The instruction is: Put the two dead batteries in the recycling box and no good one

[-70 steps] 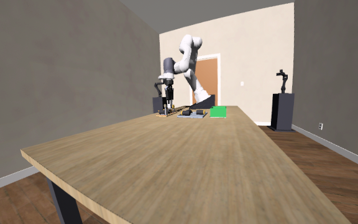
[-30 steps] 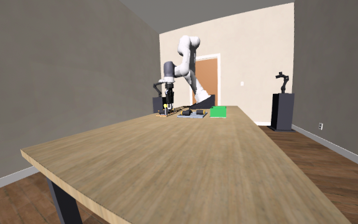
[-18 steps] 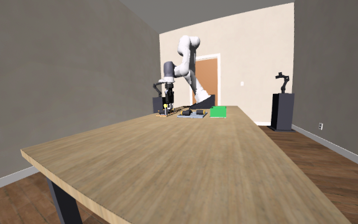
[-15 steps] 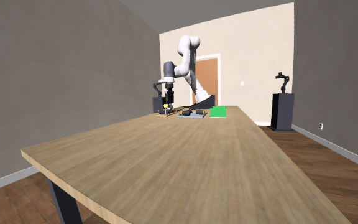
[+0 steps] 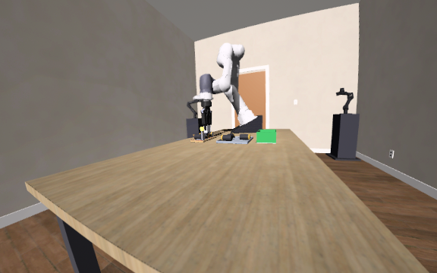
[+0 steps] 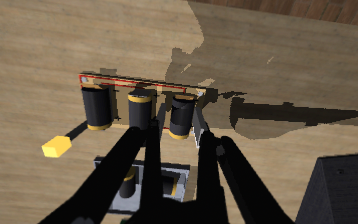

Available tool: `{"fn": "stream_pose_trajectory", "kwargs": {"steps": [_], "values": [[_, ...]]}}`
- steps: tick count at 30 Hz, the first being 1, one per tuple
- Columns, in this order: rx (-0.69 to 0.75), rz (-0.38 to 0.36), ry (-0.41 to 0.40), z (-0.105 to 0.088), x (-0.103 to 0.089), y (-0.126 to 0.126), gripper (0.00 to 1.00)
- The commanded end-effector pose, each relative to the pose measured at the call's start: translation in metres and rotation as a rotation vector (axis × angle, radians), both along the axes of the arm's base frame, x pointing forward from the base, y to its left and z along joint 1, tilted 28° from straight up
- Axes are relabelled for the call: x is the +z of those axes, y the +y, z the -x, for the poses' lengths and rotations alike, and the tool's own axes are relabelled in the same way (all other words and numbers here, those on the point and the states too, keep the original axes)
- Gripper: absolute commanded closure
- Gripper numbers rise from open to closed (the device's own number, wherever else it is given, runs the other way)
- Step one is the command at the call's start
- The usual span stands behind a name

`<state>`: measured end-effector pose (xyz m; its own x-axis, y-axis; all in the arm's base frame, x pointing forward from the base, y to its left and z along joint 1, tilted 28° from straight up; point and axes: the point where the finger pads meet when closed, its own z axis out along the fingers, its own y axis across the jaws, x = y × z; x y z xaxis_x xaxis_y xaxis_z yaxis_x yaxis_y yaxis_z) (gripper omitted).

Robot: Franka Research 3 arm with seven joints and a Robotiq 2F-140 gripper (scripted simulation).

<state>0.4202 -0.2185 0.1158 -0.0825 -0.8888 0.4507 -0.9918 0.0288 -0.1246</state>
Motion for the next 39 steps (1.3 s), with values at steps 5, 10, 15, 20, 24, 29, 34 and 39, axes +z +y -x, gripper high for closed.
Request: {"fn": "stream_pose_trajectory", "kwargs": {"steps": [5, 10, 15, 20, 24, 29, 34, 39], "values": [[-0.001, -0.003, 0.004, 0.003, 0.022, 0.012, 0.71], [-0.001, -0.003, 0.004, 0.006, 0.042, 0.023, 0.71], [-0.001, -0.003, 0.004, 0.006, 0.050, 0.027, 0.71], [-0.001, -0.003, 0.004, 0.007, 0.052, 0.028, 0.71], [-0.001, -0.003, 0.004, 0.007, 0.052, 0.028, 0.71], [-0.001, -0.003, 0.004, 0.007, 0.052, 0.028, 0.71], [-0.001, -0.003, 0.004, 0.007, 0.052, 0.028, 0.71], [-0.001, -0.003, 0.004, 0.007, 0.052, 0.028, 0.71]]}}
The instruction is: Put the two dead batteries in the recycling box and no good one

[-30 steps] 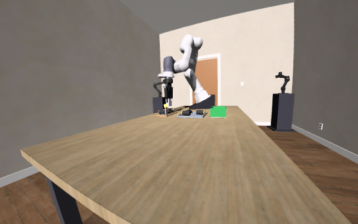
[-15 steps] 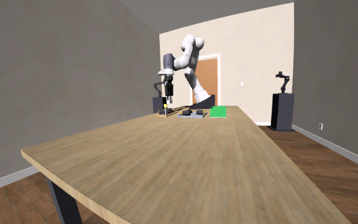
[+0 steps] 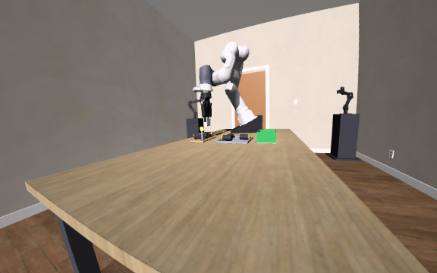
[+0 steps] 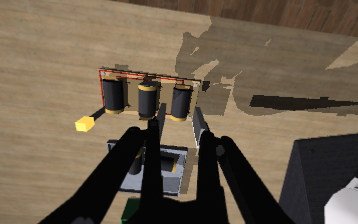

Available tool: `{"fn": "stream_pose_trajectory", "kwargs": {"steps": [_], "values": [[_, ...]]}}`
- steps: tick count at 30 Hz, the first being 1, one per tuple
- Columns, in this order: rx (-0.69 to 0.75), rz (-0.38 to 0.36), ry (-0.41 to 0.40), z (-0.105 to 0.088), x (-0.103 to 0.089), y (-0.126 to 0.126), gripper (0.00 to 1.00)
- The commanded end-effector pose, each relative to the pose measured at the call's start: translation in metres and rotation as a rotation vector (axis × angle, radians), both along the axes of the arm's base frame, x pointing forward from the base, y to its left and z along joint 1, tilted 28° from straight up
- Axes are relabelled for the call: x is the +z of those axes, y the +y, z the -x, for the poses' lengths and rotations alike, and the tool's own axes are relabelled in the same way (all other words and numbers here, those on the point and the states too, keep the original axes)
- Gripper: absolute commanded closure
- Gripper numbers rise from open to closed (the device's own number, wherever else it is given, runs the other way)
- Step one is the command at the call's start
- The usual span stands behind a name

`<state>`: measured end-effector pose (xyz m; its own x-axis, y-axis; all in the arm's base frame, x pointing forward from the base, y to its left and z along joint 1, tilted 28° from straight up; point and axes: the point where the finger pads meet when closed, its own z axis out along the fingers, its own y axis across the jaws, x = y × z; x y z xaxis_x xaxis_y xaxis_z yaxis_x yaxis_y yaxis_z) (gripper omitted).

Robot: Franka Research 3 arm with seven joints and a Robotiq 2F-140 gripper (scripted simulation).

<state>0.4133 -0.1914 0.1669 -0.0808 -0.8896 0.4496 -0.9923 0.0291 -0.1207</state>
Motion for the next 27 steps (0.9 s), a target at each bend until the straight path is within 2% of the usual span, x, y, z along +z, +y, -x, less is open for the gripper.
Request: {"fn": "stream_pose_trajectory", "kwargs": {"steps": [1, 12, 19, 27], "values": [[-0.001, -0.001, 0.000, 0.000, 0.001, 0.001, 0.71], [-0.001, -0.001, 0.000, 0.000, 0.001, 0.001, 0.71], [-0.001, -0.001, 0.000, 0.004, 0.038, 0.020, 0.71], [-0.001, -0.001, 0.000, 0.002, 0.038, 0.020, 0.71]]}}
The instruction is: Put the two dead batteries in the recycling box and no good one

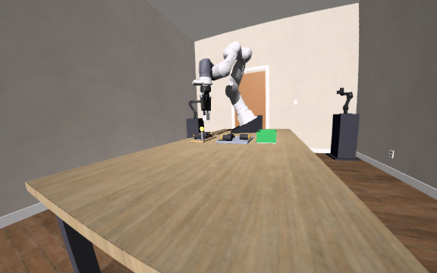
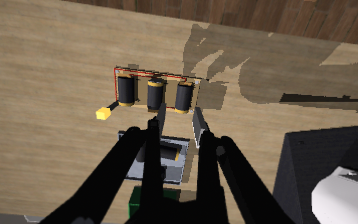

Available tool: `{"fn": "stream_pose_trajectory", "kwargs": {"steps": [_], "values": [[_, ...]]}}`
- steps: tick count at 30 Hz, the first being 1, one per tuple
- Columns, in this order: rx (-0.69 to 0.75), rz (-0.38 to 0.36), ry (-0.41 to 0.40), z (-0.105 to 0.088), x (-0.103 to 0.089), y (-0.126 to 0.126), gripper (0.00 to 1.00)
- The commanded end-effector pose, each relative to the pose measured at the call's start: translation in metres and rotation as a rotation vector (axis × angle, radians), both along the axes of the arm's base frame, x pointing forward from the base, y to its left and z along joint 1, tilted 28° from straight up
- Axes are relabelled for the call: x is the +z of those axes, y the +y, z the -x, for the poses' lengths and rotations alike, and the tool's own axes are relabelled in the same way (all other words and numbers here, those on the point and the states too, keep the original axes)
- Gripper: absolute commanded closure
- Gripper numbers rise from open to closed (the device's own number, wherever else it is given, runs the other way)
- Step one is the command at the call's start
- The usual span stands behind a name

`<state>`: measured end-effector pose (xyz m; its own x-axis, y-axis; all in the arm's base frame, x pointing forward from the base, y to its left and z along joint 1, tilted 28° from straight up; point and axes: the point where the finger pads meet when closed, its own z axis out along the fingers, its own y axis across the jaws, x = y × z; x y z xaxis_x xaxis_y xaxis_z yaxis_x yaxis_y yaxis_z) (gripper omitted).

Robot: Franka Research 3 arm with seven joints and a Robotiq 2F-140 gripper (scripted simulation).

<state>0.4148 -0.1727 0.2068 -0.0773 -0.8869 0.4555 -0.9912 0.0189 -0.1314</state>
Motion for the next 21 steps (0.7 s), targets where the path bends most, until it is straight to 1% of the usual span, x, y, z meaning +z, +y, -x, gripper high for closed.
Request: {"fn": "stream_pose_trajectory", "kwargs": {"steps": [1, 3, 6, 12, 15, 17, 21], "values": [[-0.010, -0.009, 0.011, 0.002, -0.001, 0.001, 0.71], [-0.010, -0.009, 0.011, -0.005, -0.001, 0.001, 0.71], [-0.010, -0.009, 0.011, -0.023, 0.001, 0.002, 0.71], [-0.010, -0.009, 0.011, -0.075, 0.006, 0.002, 0.71], [-0.010, -0.009, 0.011, -0.098, 0.009, 0.002, 0.71], [-0.010, -0.009, 0.011, -0.098, 0.009, 0.002, 0.71], [-0.010, -0.009, 0.011, -0.116, 0.011, 0.002, 0.71]]}}
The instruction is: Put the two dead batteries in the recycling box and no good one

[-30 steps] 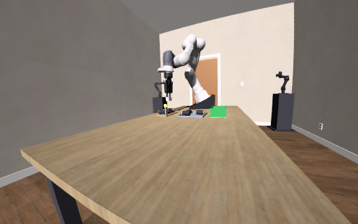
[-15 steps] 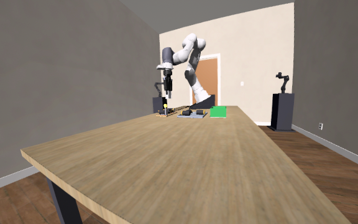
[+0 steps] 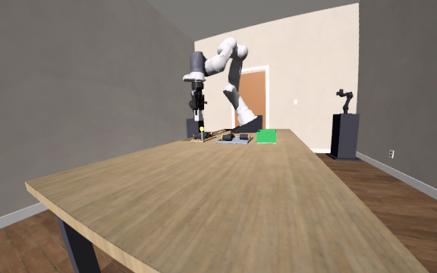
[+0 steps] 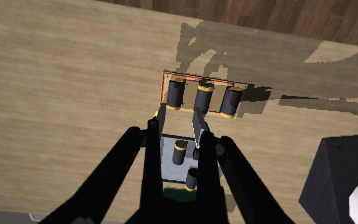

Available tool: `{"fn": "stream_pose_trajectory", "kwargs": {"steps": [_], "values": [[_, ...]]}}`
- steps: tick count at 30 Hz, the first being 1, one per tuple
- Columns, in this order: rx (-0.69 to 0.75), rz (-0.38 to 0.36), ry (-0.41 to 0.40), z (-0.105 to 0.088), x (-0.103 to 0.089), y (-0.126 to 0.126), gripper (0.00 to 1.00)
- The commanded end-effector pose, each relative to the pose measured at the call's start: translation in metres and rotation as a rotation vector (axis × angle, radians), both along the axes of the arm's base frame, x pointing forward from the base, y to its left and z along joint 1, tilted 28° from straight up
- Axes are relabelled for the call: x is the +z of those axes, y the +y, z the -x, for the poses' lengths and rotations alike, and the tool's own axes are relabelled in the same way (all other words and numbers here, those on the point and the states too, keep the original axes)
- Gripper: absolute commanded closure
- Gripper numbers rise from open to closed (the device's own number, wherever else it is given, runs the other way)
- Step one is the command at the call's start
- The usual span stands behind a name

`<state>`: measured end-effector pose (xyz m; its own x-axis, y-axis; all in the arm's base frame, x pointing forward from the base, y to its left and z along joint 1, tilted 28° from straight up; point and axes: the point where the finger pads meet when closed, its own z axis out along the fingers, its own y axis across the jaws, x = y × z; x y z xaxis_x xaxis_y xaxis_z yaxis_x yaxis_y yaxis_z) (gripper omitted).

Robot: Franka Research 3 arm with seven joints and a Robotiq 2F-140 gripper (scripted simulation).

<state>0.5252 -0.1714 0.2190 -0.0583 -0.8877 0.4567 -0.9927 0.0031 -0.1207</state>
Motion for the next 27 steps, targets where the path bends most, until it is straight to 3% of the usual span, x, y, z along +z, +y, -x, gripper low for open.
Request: {"fn": "stream_pose_trajectory", "kwargs": {"steps": [1, 27], "values": [[-0.026, -0.009, 0.000, -0.0083, -0.0013, 0.0010, 0.71], [-0.027, -0.009, 0.000, -0.0123, -0.0009, 0.0011, 0.71]]}}
